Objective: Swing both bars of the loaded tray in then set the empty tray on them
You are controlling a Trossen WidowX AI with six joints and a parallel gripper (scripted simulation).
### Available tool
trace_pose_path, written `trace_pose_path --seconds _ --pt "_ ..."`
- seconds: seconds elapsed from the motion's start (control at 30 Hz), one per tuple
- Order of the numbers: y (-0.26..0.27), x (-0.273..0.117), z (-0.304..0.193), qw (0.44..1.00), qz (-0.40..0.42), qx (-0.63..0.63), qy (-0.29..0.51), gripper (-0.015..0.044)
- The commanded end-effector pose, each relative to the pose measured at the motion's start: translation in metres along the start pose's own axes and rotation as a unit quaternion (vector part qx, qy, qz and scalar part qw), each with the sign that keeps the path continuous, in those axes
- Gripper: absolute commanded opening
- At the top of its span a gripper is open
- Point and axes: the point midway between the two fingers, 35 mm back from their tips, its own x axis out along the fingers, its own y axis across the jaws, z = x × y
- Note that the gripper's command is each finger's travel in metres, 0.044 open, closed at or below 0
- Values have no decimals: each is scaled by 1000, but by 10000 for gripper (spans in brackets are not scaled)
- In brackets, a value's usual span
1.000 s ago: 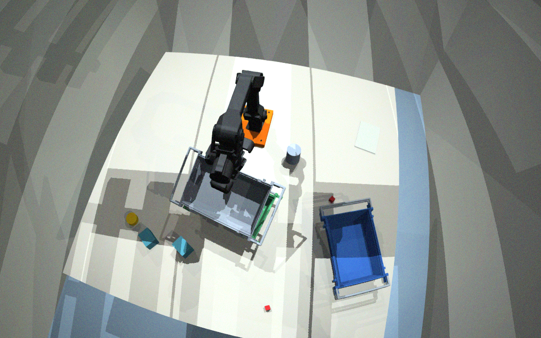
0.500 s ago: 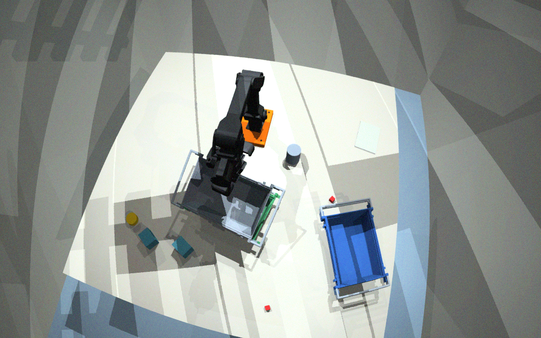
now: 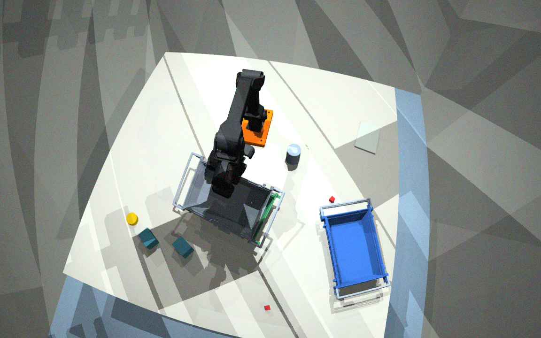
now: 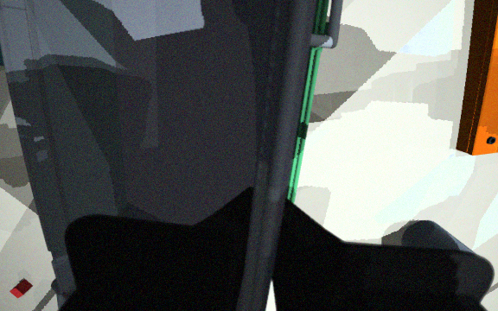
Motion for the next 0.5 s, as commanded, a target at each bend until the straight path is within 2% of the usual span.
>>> trace_pose_path --seconds 0.0,0.47 --pt "1 -2 0 1000 12 1 2 0" --pt "-7 8 0 1000 12 1 2 0"
